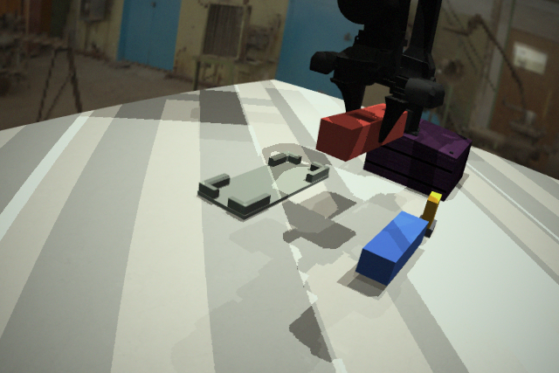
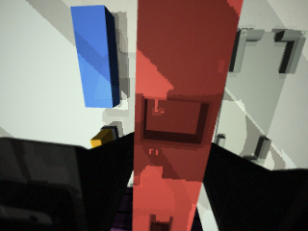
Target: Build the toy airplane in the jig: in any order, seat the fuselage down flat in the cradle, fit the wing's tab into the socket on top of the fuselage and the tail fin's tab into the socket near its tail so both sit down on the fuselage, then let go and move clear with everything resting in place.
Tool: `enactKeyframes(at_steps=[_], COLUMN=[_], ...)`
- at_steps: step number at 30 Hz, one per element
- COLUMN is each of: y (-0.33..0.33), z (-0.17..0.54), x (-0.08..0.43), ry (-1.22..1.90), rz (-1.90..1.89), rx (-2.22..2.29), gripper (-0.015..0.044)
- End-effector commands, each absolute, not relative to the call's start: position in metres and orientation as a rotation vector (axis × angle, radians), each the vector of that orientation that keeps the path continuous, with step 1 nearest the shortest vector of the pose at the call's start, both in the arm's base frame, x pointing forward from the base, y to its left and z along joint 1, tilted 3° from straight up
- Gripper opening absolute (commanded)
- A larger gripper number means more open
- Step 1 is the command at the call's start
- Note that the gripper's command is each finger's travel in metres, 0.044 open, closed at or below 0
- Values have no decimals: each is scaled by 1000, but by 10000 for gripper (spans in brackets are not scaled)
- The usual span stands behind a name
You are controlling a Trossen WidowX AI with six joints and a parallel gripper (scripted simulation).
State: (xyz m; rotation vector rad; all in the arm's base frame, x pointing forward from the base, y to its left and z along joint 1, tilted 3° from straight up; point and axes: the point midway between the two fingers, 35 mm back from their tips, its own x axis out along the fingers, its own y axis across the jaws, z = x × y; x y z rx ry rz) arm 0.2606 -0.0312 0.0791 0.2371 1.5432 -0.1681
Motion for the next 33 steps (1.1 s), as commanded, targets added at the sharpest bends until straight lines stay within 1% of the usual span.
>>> enactKeyframes(at_steps=[1, 17, 33], y=[-39, -86, -132], z=[80, 57, 34], x=[263, 260, 248], ry=[1530, 1531, 1532], rz=[-167, -170, -172], rx=[239, 234, 230], gripper=[0, 0, 0])
